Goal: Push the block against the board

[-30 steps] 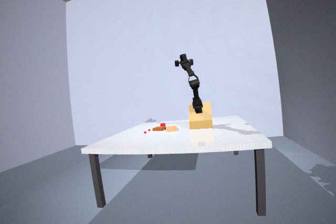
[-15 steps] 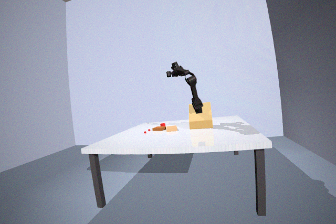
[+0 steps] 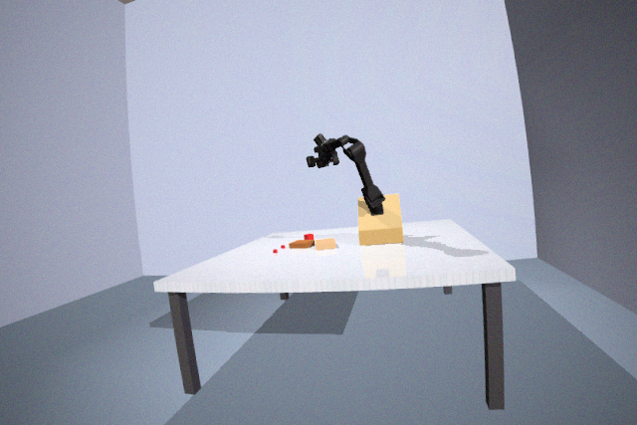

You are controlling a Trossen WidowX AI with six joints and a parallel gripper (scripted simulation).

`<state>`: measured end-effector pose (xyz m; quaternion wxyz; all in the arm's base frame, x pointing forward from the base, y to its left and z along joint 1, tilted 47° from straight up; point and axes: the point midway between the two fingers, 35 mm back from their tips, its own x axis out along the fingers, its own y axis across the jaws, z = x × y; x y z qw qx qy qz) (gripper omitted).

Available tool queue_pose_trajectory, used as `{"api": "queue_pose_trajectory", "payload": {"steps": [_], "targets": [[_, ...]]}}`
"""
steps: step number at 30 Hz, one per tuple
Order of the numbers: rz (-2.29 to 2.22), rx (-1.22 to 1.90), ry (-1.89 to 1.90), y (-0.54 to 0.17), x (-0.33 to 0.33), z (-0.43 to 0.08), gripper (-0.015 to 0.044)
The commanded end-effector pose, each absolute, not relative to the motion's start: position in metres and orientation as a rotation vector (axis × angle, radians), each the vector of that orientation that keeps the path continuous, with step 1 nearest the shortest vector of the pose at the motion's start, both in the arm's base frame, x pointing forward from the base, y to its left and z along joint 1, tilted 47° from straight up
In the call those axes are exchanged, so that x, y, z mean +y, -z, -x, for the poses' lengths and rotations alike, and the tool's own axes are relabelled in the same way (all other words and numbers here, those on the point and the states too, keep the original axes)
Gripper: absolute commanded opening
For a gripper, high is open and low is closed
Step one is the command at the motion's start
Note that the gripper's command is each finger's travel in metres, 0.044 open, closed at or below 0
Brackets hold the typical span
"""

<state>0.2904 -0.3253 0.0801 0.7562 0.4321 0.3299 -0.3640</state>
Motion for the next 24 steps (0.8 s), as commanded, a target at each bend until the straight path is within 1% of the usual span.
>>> {"api": "queue_pose_trajectory", "payload": {"steps": [1,13,24], "targets": [[-1.019,0.79,0.744,-0.06,-0.3,-0.3,0.0],[-1.281,1.082,0.571,0.006,-0.198,-0.331,0.0],[-1.499,1.399,0.476,0.054,-0.098,-0.332,0.0]]}}
